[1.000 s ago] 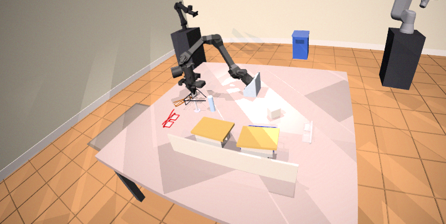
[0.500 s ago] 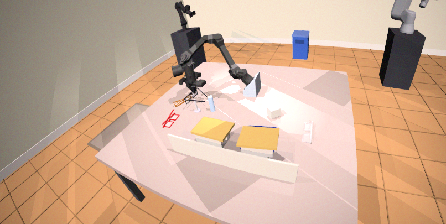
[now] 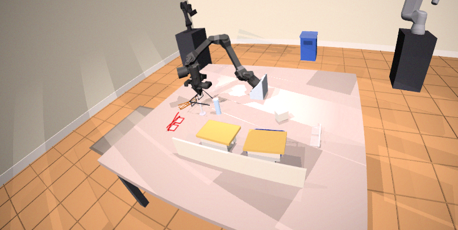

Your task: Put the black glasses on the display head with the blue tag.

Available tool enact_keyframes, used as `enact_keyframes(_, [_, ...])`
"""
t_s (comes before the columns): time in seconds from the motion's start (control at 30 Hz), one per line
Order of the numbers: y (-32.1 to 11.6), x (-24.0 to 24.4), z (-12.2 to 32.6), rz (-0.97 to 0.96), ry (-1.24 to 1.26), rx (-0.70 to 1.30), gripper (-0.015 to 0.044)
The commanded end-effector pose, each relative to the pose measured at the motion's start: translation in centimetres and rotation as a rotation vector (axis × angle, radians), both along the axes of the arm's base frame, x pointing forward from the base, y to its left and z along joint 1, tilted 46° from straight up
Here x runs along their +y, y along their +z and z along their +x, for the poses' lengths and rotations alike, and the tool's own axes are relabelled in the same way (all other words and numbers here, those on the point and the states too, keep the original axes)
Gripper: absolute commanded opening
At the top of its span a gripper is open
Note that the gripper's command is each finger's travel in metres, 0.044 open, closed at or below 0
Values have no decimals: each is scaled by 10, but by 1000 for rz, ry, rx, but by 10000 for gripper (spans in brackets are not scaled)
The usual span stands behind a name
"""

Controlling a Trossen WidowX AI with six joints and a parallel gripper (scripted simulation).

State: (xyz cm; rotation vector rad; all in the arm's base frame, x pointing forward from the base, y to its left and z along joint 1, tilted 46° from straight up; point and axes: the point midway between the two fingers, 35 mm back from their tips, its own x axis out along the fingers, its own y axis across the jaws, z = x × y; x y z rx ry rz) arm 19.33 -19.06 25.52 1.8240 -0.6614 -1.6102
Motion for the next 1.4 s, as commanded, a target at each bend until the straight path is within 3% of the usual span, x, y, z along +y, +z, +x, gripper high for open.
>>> enact_keyframes(0.0, [-1, 0, 1, 2, 4, 5, 0])
enact_keyframes(0.67, [1, 2, 7, 3, 4, 5, 0])
enact_keyframes(1.37, [40, 44, 6, -2, 51, 54, 0])
